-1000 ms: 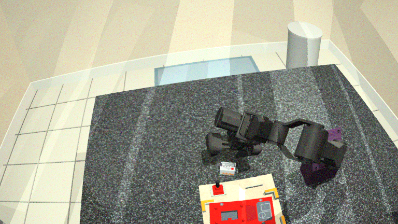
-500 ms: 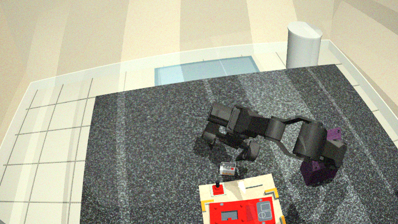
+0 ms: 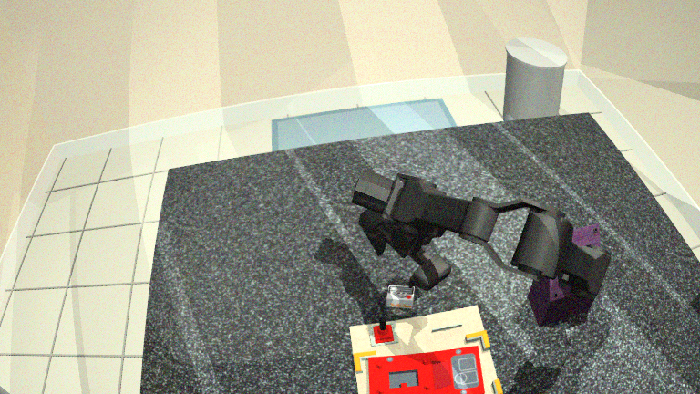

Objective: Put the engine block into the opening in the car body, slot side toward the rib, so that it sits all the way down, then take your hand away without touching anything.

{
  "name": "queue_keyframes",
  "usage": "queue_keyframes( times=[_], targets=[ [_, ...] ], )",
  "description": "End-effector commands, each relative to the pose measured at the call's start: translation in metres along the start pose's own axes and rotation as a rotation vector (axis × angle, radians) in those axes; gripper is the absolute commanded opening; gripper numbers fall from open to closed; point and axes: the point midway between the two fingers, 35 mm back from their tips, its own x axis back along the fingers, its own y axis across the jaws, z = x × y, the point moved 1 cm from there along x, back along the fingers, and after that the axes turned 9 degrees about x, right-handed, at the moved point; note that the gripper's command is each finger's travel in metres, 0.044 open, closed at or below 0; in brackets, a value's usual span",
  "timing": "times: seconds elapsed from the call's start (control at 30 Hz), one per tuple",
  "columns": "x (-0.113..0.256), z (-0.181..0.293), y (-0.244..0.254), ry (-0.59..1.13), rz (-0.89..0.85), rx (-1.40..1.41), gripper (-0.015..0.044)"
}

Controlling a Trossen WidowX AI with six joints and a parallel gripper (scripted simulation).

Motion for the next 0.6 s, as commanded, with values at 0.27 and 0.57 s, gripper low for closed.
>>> queue_keyframes(
  times=[0.27,0.57],
  targets=[
    [0.016,0.008,-0.003,-0.042,0.098,-0.416,0.044],
    [0.032,0.016,-0.007,-0.094,0.16,-0.717,0.044]
  ],
)
